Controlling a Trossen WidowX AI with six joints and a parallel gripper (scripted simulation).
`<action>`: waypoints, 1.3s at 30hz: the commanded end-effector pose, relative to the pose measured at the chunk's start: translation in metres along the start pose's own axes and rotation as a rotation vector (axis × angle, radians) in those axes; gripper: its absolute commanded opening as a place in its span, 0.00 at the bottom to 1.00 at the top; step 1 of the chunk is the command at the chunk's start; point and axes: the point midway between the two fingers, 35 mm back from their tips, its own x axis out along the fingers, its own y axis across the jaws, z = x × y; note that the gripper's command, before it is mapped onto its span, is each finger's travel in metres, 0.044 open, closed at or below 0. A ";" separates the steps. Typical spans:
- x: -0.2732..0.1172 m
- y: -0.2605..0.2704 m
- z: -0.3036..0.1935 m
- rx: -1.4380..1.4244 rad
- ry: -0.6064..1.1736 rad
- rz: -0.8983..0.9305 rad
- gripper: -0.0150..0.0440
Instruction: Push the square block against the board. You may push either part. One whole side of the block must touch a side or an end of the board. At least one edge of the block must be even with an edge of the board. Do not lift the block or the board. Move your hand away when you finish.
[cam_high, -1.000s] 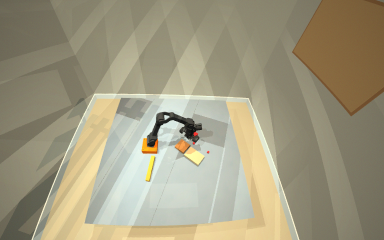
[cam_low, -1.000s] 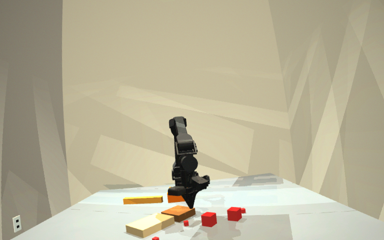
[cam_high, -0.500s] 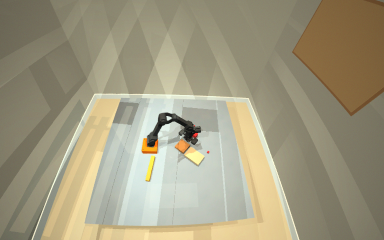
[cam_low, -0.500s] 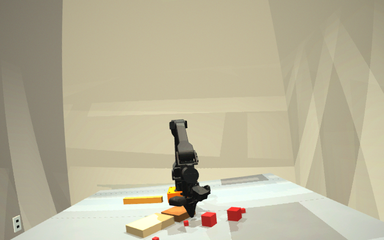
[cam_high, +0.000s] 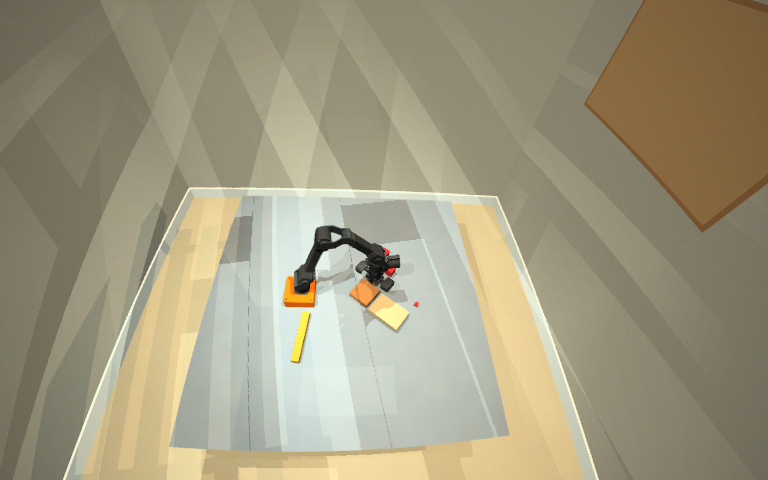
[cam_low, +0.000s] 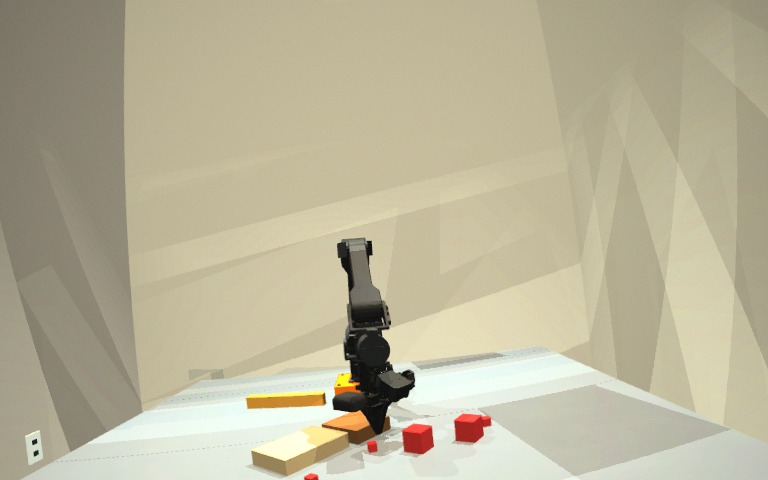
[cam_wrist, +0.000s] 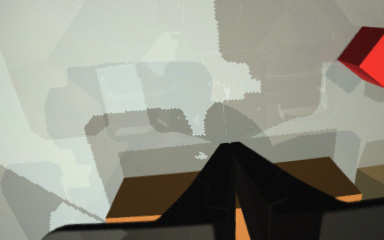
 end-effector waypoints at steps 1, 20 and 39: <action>0.002 0.002 -0.007 -0.003 0.007 0.007 0.25; 0.002 0.001 -0.010 -0.003 0.007 0.007 0.25; 0.001 -0.001 0.021 -0.003 0.004 0.007 0.25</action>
